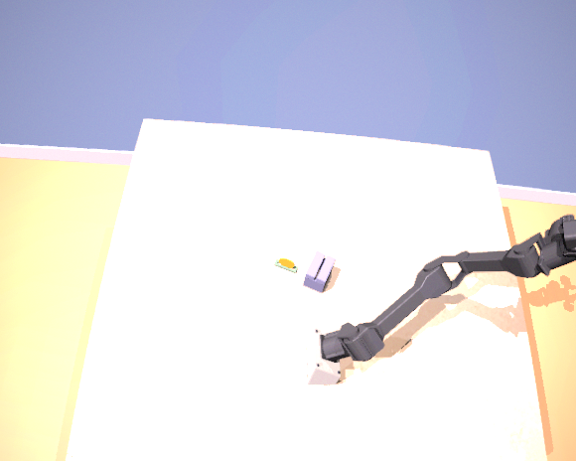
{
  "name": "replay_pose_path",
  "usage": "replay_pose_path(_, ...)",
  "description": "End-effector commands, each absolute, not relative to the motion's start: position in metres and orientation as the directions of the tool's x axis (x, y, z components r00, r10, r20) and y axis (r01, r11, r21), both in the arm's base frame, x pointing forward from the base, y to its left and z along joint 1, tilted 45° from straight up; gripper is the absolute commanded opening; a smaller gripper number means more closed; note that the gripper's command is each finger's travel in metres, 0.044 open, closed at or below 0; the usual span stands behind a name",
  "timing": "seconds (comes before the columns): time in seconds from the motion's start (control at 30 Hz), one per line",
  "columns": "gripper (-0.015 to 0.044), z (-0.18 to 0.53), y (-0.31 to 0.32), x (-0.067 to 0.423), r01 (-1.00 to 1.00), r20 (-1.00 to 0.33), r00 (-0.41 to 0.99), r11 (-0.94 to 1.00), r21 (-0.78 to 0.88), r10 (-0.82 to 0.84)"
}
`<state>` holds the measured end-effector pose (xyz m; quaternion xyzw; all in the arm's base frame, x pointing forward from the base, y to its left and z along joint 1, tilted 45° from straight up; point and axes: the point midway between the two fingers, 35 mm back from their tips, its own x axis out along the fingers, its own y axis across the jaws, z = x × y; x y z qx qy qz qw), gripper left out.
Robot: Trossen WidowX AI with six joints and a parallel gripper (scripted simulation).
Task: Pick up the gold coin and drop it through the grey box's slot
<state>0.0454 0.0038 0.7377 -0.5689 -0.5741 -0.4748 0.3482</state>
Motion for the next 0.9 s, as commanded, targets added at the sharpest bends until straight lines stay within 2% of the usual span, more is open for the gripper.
replay_pose_path(0.0,0.0161,0.732,0.031,0.012,0.962,0.904,-0.144,-0.158,0.224,0.402)
replay_pose_path(0.2,0.0161,0.716,0.088,-0.034,0.916,0.818,-0.188,-0.203,0.345,0.544)
replay_pose_path(0.43,0.0161,0.686,0.167,-0.065,0.849,0.689,-0.165,-0.254,0.463,0.706)
replay_pose_path(0.63,0.0161,0.646,0.240,-0.069,0.785,0.546,-0.097,-0.273,0.556,0.832)
replay_pose_path(0.87,0.0161,0.587,0.318,-0.047,0.714,0.348,0.033,-0.266,0.648,0.937)
